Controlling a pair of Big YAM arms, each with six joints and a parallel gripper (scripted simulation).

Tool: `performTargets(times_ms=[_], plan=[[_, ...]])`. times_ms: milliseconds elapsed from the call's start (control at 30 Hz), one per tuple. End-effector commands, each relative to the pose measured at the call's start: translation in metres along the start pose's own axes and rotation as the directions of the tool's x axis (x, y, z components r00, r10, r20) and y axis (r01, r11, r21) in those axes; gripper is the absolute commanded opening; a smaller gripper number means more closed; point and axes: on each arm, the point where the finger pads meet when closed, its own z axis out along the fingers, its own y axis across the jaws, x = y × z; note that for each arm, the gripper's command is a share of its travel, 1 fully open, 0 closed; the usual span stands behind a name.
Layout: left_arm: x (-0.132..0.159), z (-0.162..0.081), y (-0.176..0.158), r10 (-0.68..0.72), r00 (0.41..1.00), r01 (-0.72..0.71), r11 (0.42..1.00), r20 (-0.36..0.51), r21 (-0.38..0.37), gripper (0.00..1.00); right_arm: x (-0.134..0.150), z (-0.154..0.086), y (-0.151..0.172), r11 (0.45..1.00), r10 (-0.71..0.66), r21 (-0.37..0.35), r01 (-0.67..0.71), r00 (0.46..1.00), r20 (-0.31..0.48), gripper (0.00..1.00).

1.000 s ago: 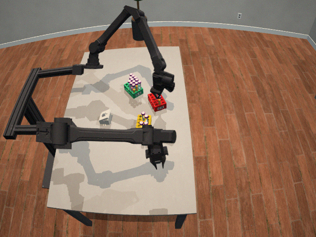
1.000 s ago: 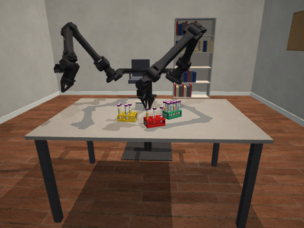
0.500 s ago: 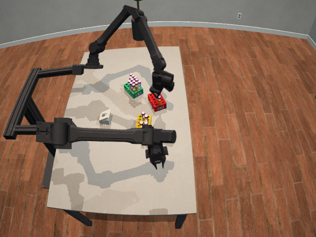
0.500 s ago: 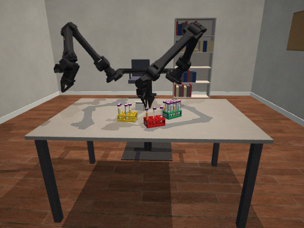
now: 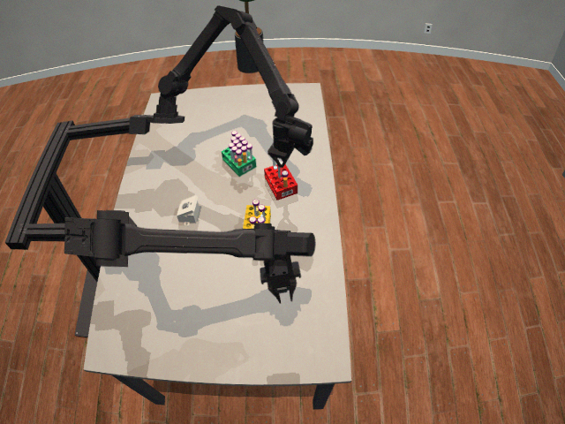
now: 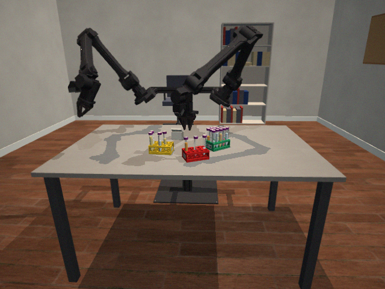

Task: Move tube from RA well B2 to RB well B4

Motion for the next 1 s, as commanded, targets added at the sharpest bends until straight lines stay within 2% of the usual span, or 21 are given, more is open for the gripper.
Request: performTargets(times_ms=[0, 100, 200, 267, 300, 333, 567, 633, 833, 900, 967], plan=[[-0.021, -0.034, 0.0, -0.031, 0.998, 0.031, 1.0, 0.049, 0.004, 0.3, -0.009, -0.005, 0.009, 1.0, 0.024, -0.015, -0.024, 1.0, 0.006, 0.3], [-0.019, -0.033, -0.003, -0.026, 0.999, 0.026, 1.0, 0.042, 0.003, 0.3, -0.009, -0.005, 0.009, 1.0, 0.024, -0.015, -0.024, 1.0, 0.006, 0.3], [-0.017, -0.043, 0.0, -0.029, 0.999, 0.029, 1.0, 0.043, 0.004, 0.3, -0.009, -0.005, 0.009, 1.0, 0.024, -0.015, -0.024, 1.0, 0.006, 0.3], [-0.018, -0.037, 0.011, -0.05, 0.998, 0.05, 0.999, 0.033, 0.006, 0.3, -0.009, -0.005, 0.009, 1.0, 0.024, -0.015, -0.024, 1.0, 0.006, 0.3], [-0.009, -0.026, 0.001, -0.02, 1.0, 0.02, 1.0, 0.015, 0.001, 0.3, -0.009, -0.005, 0.009, 1.0, 0.024, -0.015, -0.024, 1.0, 0.006, 0.3], [0.007, -0.035, -0.005, -0.041, 0.999, 0.041, 0.999, 0.015, -0.001, 0.3, -0.009, -0.005, 0.009, 1.0, 0.024, -0.015, -0.024, 1.0, 0.006, 0.3], [0.048, -0.036, -0.016, -0.283, 0.959, 0.283, 0.959, 0.031, 0.01, 0.3, -0.009, -0.005, 0.009, 1.0, 0.024, -0.015, -0.024, 1.0, 0.006, 0.3], [0.048, -0.036, -0.016, -0.283, 0.959, 0.283, 0.959, 0.031, 0.01, 0.3, -0.009, -0.005, 0.009, 1.0, 0.024, -0.015, -0.024, 1.0, 0.006, 0.3], [0.088, -0.037, -0.025, -0.283, 0.959, 0.282, 0.959, 0.028, 0.012, 0.3, -0.009, -0.005, 0.009, 1.0, 0.024, -0.015, -0.024, 1.0, 0.006, 0.3], [0.094, -0.037, -0.027, -0.283, 0.959, 0.282, 0.959, 0.028, 0.011, 0.3, -0.009, -0.005, 0.009, 1.0, 0.024, -0.015, -0.024, 1.0, 0.006, 0.3], [0.104, -0.029, -0.009, -0.309, 0.951, 0.309, 0.951, 0.009, 0.006, 0.3, -0.009, -0.005, 0.009, 1.0, 0.024, -0.015, -0.024, 1.0, 0.006, 0.3]])
